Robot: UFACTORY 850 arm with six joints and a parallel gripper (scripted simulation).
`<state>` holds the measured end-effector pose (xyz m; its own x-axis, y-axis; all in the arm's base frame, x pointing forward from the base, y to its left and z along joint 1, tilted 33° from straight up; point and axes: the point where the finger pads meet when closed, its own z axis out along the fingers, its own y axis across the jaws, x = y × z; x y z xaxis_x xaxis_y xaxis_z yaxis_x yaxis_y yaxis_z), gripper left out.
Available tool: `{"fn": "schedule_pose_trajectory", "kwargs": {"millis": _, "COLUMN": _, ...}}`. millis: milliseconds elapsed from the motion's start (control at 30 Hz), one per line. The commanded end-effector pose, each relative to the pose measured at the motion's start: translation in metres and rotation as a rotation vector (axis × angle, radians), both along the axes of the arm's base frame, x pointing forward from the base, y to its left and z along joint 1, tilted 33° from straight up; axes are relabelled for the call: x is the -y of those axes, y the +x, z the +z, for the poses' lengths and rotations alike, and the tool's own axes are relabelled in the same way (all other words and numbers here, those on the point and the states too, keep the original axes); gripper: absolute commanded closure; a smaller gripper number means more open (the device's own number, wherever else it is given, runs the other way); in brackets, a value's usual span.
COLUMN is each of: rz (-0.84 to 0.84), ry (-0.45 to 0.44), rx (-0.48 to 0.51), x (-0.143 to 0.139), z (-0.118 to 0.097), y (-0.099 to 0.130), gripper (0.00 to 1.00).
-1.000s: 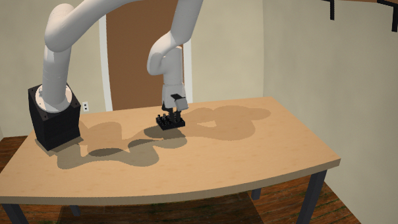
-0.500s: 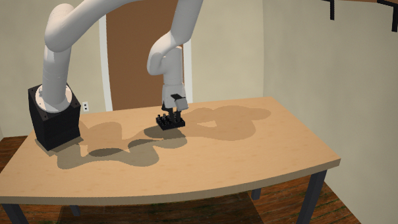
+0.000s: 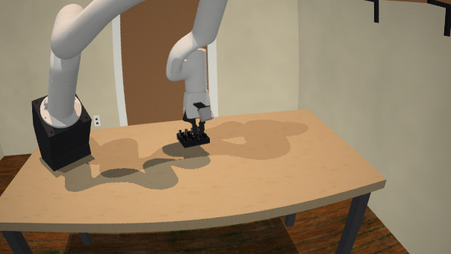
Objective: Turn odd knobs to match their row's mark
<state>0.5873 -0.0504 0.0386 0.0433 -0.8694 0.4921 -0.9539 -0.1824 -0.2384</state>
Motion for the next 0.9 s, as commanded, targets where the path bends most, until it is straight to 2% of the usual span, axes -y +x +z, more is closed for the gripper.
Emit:
{"fn": "schedule_pose_trajectory", "kwargs": {"millis": 0, "rz": 0.0, "ry": 0.0, "rx": 0.001, "x": -0.004, "z": 0.007, "y": -0.002, "gripper": 0.81}}
{"fn": "schedule_pose_trajectory", "kwargs": {"millis": 233, "rz": 0.0, "ry": 0.0, "rx": 0.001, "x": -0.009, "z": 0.017, "y": -0.005, "gripper": 0.81}}
{"fn": "schedule_pose_trajectory", "kwargs": {"millis": 867, "rz": -0.03, "ry": 0.011, "rx": 0.017, "x": -0.01, "z": 0.017, "y": -0.005, "gripper": 0.81}}
